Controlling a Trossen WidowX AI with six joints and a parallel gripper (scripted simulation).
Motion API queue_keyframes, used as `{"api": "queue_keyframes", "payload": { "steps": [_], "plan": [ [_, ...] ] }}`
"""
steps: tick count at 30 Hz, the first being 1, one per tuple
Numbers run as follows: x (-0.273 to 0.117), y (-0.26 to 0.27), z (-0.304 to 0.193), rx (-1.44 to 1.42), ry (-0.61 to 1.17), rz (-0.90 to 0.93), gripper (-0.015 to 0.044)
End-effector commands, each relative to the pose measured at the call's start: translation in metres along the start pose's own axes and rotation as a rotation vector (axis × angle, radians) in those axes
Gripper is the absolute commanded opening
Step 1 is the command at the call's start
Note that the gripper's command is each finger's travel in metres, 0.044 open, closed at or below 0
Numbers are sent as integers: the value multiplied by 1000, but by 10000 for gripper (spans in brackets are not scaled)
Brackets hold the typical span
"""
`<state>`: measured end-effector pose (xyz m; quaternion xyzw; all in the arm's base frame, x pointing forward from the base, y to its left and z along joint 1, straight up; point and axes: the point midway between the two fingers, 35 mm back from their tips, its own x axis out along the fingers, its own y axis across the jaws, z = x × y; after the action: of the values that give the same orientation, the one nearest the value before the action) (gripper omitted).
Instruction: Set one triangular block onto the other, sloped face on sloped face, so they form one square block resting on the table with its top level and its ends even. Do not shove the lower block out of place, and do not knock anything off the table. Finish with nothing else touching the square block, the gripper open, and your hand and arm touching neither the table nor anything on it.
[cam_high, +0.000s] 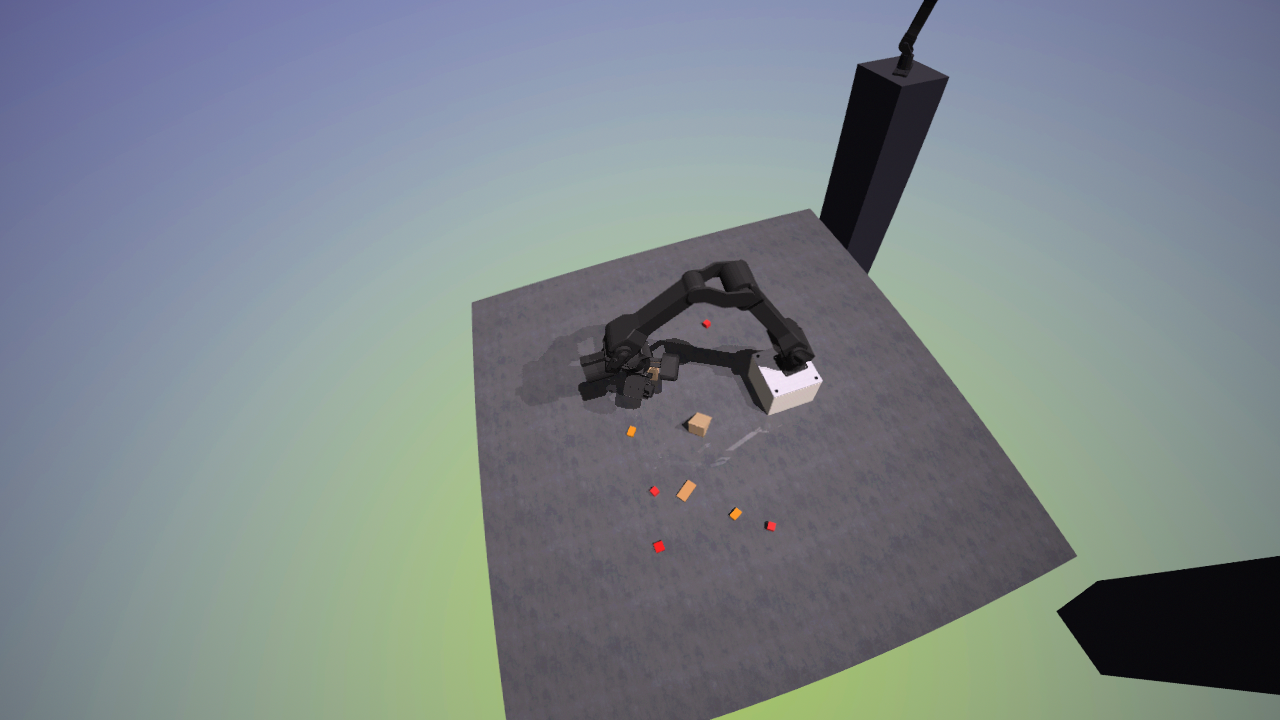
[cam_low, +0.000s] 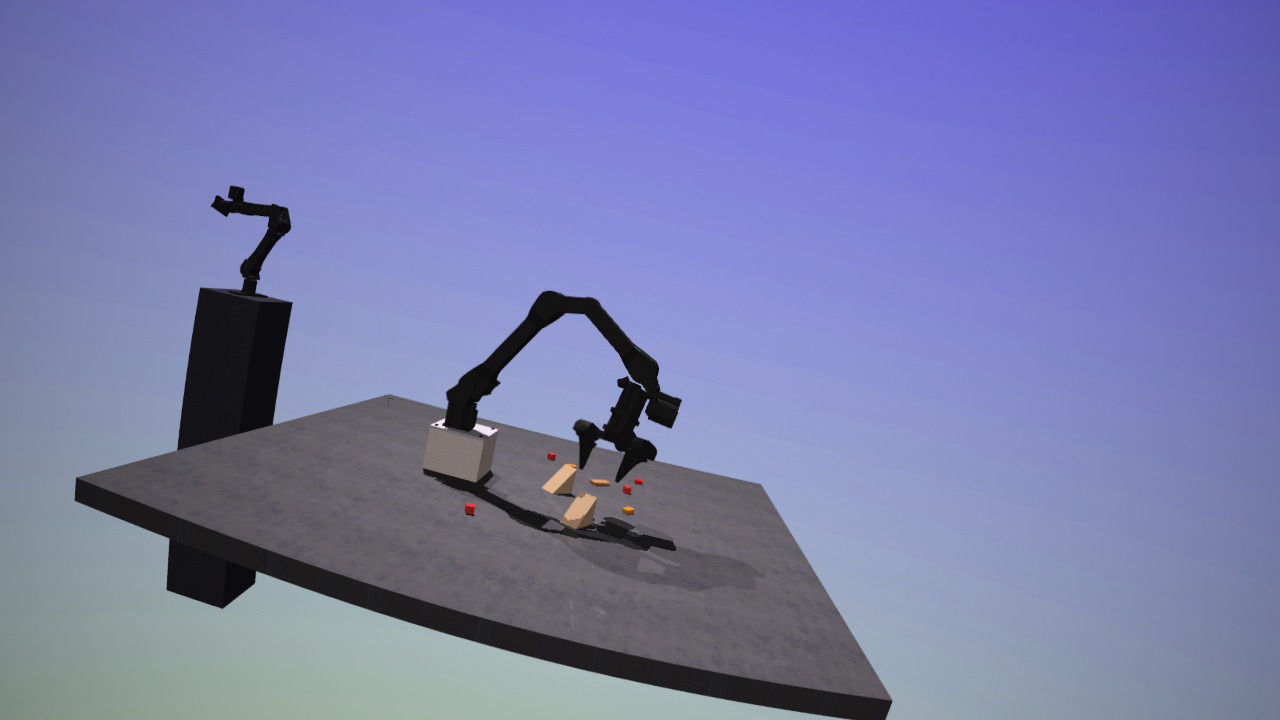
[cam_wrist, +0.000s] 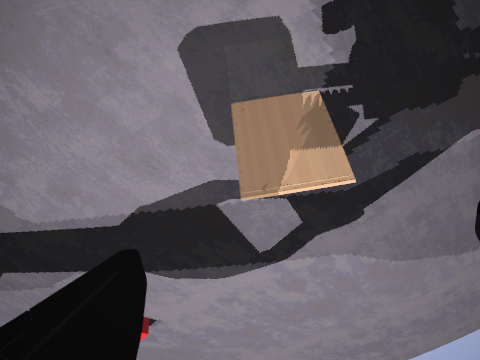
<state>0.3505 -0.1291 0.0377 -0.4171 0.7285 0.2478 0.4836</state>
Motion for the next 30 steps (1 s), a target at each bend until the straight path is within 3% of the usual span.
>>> {"api": "queue_keyframes", "payload": {
  "steps": [1, 30],
  "plan": [
    [-2, 1, 4, -29, 1, 0, 440],
    [43, -3, 2, -24, 2, 2, 440]
  ]
}}
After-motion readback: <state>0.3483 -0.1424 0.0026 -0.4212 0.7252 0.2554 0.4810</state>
